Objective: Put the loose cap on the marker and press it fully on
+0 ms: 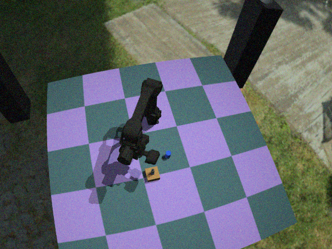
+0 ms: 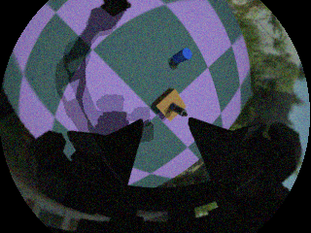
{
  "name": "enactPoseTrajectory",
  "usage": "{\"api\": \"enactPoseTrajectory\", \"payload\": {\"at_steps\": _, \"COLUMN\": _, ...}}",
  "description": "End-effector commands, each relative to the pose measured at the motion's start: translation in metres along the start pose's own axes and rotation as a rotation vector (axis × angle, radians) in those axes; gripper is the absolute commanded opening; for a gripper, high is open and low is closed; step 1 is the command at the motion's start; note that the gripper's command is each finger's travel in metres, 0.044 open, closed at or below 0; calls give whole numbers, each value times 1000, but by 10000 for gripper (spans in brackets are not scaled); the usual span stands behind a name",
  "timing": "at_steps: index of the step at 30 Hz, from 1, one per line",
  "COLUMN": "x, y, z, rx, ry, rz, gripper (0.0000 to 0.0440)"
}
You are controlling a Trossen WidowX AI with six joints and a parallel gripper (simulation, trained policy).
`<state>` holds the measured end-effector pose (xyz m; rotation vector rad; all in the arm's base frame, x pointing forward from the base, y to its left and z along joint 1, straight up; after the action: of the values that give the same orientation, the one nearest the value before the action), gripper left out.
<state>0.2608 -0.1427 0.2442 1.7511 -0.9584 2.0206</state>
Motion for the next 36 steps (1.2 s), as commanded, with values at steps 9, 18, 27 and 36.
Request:
{"api": "enactPoseTrajectory", "payload": {"at_steps": 9, "x": -13, "y": -16, "z": 0, "rx": 32, "ry": -39, "rz": -52, "gripper": 312}}
{"api": "enactPoseTrajectory", "payload": {"at_steps": 18, "x": -22, "y": -30, "z": -2, "rx": 62, "ry": -62, "rz": -88, "gripper": 313}}
{"api": "enactPoseTrajectory", "payload": {"at_steps": 27, "x": -30, "y": -43, "z": -6, "rx": 94, "ry": -82, "rz": -120, "gripper": 315}}
{"api": "enactPoseTrajectory", "payload": {"at_steps": 36, "x": -38, "y": -56, "z": -12, "rx": 128, "ry": -100, "rz": -149, "gripper": 315}}
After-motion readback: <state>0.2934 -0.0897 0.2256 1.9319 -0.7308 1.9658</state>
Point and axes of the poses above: the point midway between the two fingers, 35 mm back from their tips, its own x axis back along the fingers, its own y axis across the jaws, z = x × y, the point moved 8 cm from there along x, back along the fingers, and after that the axes turned 3 degrees about -x, right-handed, at the moved point
